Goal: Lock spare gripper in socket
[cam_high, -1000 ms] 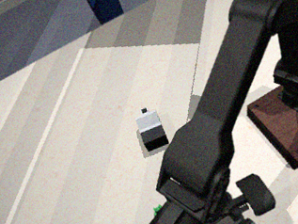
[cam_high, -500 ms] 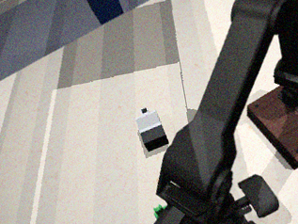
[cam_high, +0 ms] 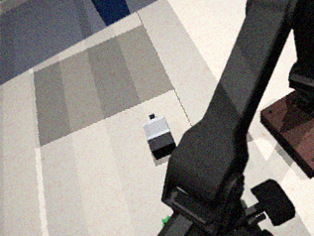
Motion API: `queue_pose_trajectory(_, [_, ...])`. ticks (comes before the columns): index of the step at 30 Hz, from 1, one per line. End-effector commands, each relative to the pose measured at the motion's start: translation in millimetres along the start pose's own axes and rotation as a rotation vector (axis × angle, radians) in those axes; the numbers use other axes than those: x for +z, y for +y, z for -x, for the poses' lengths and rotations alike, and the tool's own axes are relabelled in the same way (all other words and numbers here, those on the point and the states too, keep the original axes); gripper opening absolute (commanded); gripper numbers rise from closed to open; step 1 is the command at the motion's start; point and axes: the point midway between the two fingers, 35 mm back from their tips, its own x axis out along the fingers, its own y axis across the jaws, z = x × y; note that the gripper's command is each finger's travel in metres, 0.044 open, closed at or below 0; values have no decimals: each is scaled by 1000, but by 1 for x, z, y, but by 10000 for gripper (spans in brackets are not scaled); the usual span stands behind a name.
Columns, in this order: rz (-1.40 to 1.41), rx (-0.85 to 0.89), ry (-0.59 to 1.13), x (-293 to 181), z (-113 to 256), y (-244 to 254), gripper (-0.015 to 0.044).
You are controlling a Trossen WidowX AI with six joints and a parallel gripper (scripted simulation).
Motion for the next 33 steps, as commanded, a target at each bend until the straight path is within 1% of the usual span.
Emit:
queue_pose_trajectory(1, [1, -1, -1, 0, 0, -1, 0])
queue_pose_trajectory(33, [108, 7, 2, 52, 8, -73, 0])
